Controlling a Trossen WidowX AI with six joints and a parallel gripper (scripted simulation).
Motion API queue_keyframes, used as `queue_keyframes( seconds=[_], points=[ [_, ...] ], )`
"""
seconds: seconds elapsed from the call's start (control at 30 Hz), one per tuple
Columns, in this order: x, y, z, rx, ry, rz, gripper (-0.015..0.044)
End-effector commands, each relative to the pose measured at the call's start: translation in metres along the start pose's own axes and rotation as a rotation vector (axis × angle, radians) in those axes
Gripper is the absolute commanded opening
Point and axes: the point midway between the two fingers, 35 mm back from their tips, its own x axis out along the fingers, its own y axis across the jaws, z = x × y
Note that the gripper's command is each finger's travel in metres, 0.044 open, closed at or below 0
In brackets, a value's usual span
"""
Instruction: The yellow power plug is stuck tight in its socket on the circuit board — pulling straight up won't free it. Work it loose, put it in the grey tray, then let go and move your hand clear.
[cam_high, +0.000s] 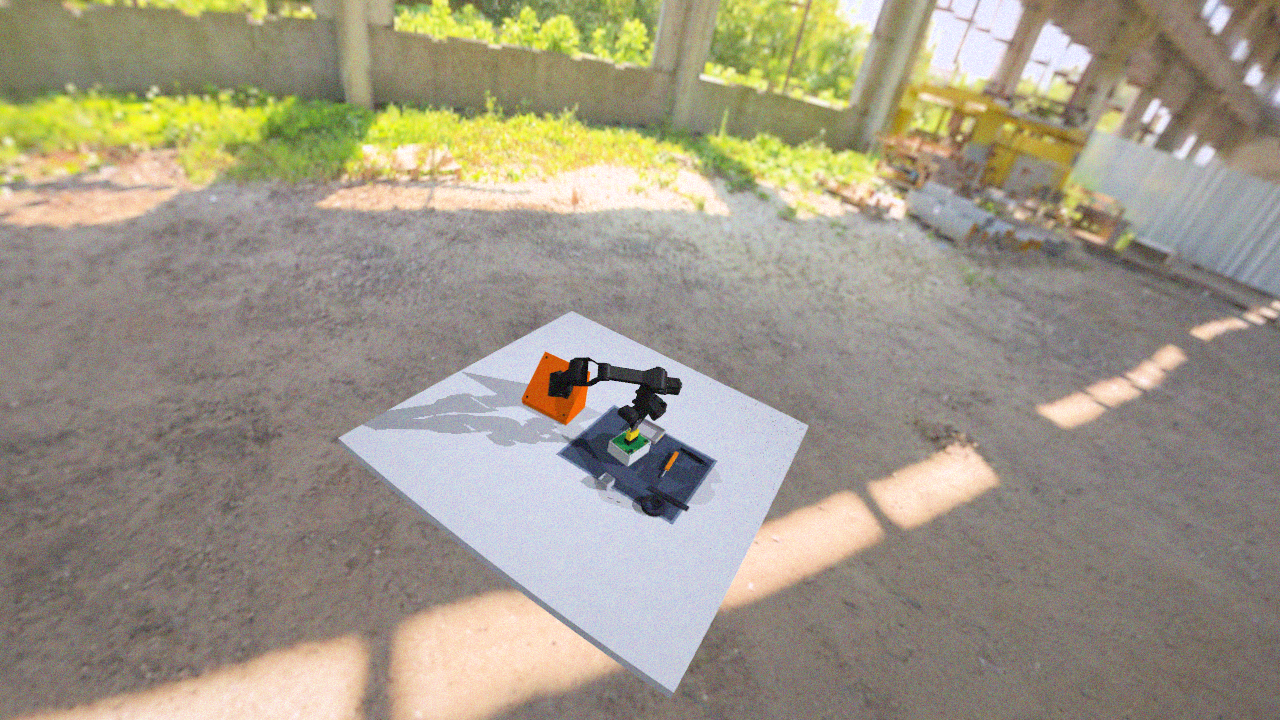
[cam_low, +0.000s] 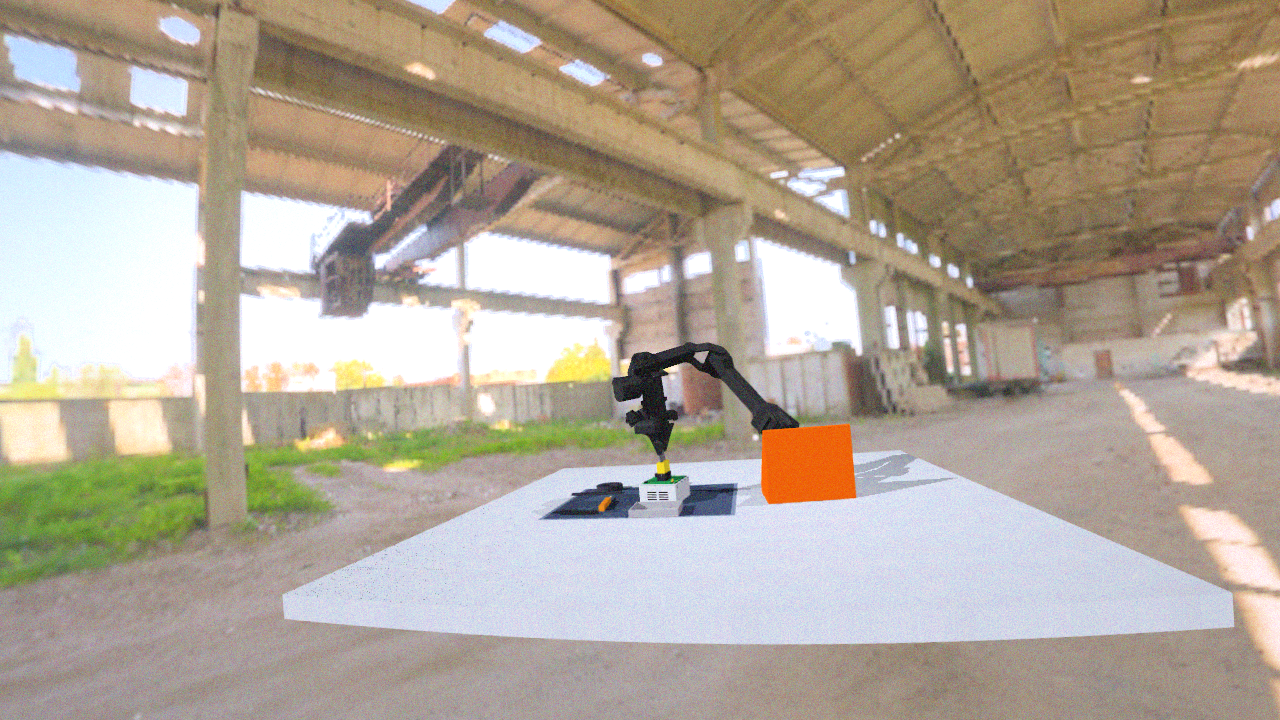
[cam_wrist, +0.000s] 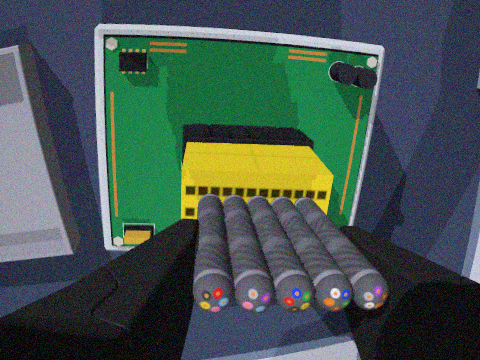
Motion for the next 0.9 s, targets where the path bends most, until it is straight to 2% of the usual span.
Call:
queue_keyframes(
  seconds=[0.0, 0.33, 0.6, 0.87],
  points=[
    [-0.014, -0.007, 0.001, -0.003, -0.031, 0.102, 0.0],
    [-0.022, -0.007, 0.0, -0.003, -0.031, 0.102, 0.0],
    [0.005, -0.005, 0.001, -0.002, -0.031, 0.102, 0.0],
    [0.005, -0.005, 0.001, -0.002, -0.031, 0.102, 0.021]
  ],
)
